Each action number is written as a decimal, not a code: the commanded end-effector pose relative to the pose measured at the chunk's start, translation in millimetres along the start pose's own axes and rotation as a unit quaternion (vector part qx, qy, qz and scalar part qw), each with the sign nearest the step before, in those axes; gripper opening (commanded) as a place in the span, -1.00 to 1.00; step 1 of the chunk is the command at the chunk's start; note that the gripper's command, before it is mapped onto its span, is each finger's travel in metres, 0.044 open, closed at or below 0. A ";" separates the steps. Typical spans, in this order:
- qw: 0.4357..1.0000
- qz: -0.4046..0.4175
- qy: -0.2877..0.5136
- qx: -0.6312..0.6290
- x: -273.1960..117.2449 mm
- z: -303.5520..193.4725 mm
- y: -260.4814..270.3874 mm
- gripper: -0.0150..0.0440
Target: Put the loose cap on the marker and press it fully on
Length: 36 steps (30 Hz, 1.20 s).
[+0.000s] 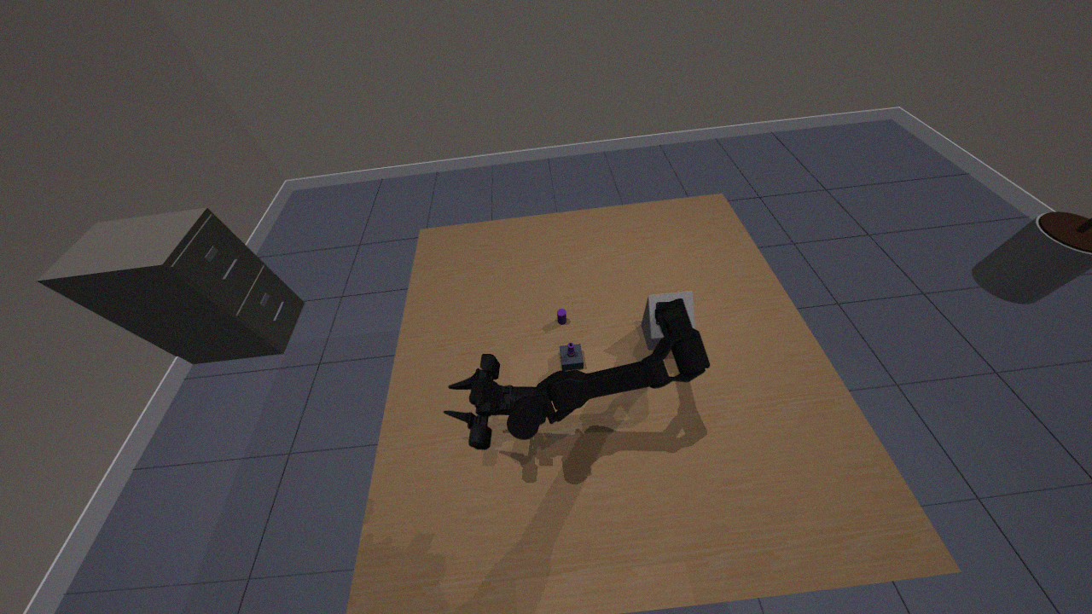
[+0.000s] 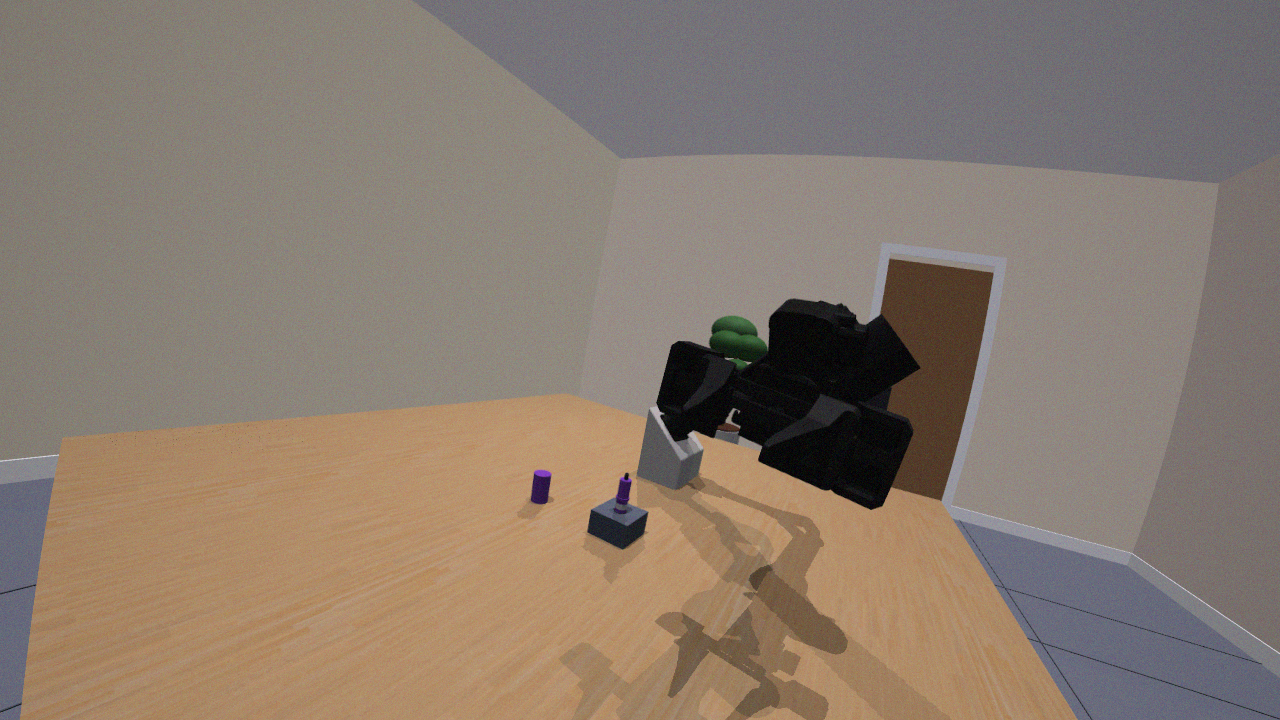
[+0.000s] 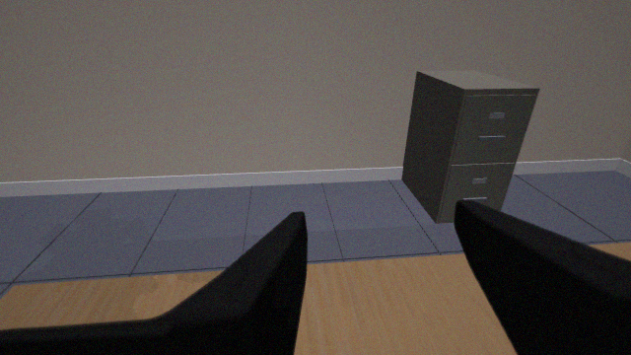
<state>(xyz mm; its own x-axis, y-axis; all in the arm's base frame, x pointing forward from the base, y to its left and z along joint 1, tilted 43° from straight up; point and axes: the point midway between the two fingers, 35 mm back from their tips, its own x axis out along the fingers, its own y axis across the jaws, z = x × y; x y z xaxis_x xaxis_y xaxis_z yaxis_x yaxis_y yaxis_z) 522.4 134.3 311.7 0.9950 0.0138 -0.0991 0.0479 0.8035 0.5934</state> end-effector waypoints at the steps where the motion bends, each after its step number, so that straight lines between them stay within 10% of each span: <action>1: 0.989 -0.046 0.083 -0.111 16.1 -28.2 -57.5 0.34; 11: 0.884 -0.085 0.348 -0.302 2.3 -98.5 -213.7 0.34; 22: 0.736 0.046 0.602 -0.307 -97.3 -153.7 -338.7 0.34; 36: 0.699 0.236 0.650 -0.180 -180.6 -169.6 -372.4 0.34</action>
<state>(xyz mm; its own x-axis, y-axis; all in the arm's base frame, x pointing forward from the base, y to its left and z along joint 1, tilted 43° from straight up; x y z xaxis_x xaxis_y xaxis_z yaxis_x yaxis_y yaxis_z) 311.2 -67.1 -26.5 -0.0366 0.6532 -0.7563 -0.5047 0.6411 0.5782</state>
